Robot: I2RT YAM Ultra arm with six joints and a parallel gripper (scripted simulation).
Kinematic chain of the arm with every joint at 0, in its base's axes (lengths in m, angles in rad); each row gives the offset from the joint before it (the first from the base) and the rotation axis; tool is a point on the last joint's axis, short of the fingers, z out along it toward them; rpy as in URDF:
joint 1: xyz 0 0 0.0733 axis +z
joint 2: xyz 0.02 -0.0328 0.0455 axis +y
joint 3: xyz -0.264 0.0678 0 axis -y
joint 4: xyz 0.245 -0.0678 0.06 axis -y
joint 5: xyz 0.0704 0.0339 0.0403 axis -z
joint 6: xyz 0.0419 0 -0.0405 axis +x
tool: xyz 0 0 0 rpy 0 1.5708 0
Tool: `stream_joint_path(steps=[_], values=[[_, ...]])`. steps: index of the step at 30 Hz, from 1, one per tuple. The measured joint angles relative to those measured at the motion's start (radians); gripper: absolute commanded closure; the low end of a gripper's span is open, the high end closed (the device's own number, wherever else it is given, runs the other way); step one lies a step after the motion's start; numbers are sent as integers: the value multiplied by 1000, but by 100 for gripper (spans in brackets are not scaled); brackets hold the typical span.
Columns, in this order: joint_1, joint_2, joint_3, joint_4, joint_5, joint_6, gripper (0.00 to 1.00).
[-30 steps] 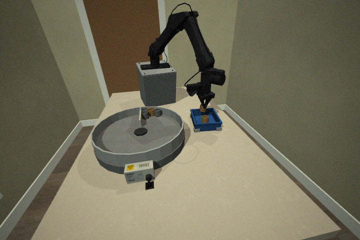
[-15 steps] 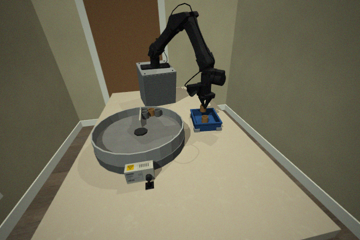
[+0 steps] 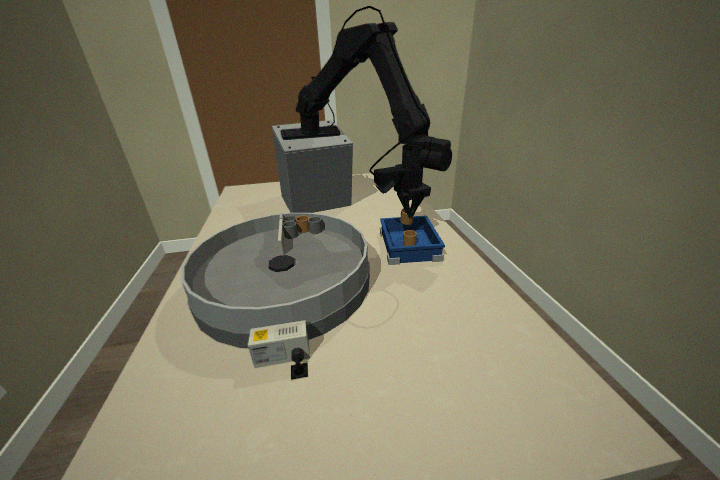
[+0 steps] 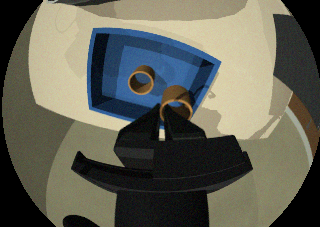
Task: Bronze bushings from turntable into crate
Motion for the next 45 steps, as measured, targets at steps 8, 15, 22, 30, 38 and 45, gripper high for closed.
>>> stream_joint_path(steps=[8,15,22,30,38,45], values=[[0,0,0,0,0,0,100],[0,0,0,0,0,0,100],[0,0,0,0,0,0,100],[0,14,0,0,0,0,100],[0,32,10,26,0,-1,100],[-3,76,11,44,0,-3,100]])
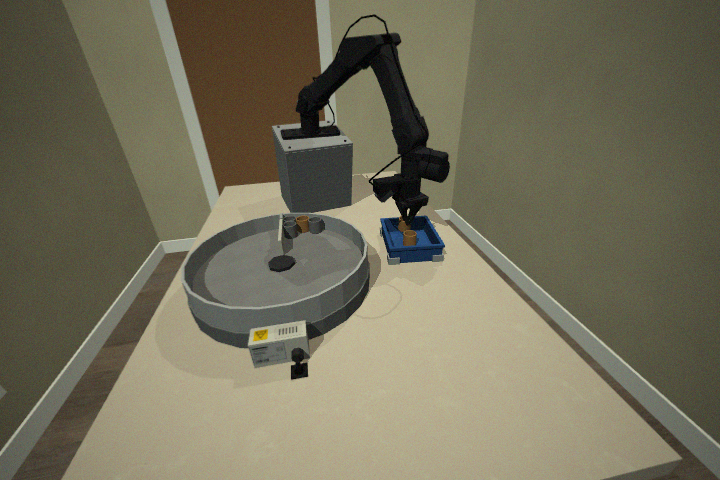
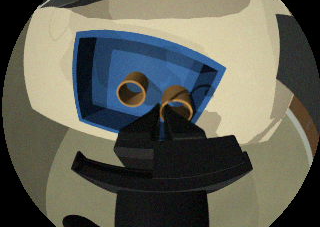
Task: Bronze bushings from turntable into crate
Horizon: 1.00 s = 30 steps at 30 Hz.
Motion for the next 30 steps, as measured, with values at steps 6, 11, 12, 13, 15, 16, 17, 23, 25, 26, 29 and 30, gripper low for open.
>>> stream_joint_path(steps=[6,11,12,13,15,16,17,23,25,26,29,30], values=[[-2,10,8,16,0,-1,100],[-2,33,16,27,-1,-2,100],[-2,34,16,28,-1,-2,100],[-2,33,17,29,-1,-2,100],[-2,33,17,34,-1,-3,100],[-2,34,17,35,-1,-3,100],[-2,35,17,35,-1,-3,100],[-2,38,17,34,-1,-3,100],[-2,38,17,34,-1,-3,100],[-2,38,17,34,-1,-3,100],[-2,38,17,34,-1,-3,100],[-2,38,17,34,-1,-3,100]])
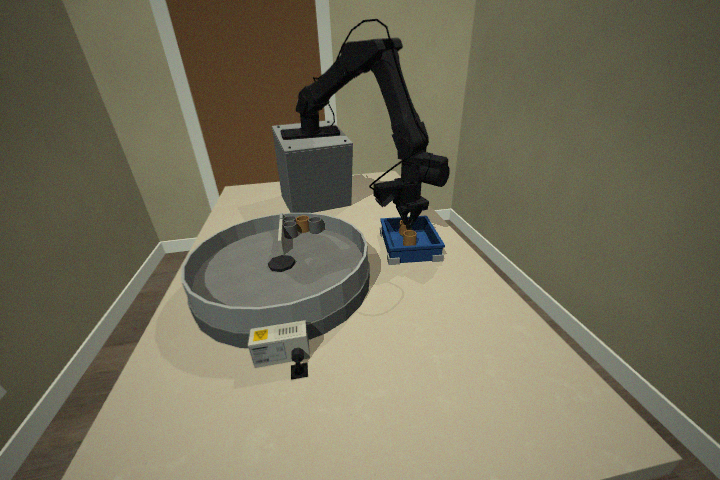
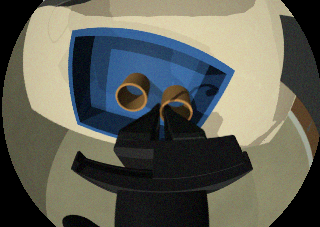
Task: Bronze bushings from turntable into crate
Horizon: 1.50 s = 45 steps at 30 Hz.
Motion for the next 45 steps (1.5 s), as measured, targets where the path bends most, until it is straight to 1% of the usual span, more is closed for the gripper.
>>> stream_joint_path(steps=[29,36,45], values=[[0,0,0,0,0,0,100],[-3,6,20,-3,0,-2,100],[-3,7,22,-3,0,-2,100]])
